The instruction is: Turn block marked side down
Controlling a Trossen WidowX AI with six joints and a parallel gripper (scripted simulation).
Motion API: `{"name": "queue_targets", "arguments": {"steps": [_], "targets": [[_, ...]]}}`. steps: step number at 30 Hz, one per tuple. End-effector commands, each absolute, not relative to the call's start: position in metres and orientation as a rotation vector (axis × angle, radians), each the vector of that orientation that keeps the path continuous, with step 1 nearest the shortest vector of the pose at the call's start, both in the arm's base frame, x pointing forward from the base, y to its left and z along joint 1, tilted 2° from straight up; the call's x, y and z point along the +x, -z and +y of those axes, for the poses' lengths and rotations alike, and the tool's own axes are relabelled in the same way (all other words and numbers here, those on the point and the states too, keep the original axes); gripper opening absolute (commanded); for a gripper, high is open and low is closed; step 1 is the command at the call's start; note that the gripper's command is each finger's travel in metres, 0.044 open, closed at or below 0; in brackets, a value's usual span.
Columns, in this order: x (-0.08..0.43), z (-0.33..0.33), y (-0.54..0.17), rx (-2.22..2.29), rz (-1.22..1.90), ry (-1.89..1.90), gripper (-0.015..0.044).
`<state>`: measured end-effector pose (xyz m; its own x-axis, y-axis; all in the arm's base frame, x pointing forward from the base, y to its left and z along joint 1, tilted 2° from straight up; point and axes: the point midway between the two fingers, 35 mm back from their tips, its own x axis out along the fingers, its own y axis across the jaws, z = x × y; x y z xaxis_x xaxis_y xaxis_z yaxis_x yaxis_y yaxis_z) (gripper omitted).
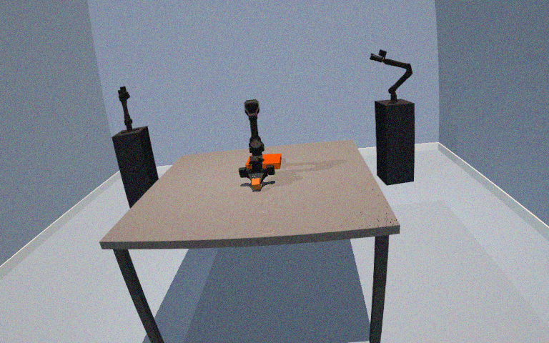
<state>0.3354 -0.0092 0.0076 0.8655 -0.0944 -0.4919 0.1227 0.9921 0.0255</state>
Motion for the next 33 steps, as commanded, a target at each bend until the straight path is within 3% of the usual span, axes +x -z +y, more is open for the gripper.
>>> {"name": "queue_targets", "arguments": {"steps": [1, 9, 33], "targets": [[0.3355, -0.0097, -0.0081, 0.051, 0.509, 0.116, 0.0236], [0.3355, -0.0097, -0.0081, 0.051, 0.509, 0.116, 0.044], [0.3355, -0.0097, -0.0081, 0.051, 0.509, 0.116, 0.044]]}}
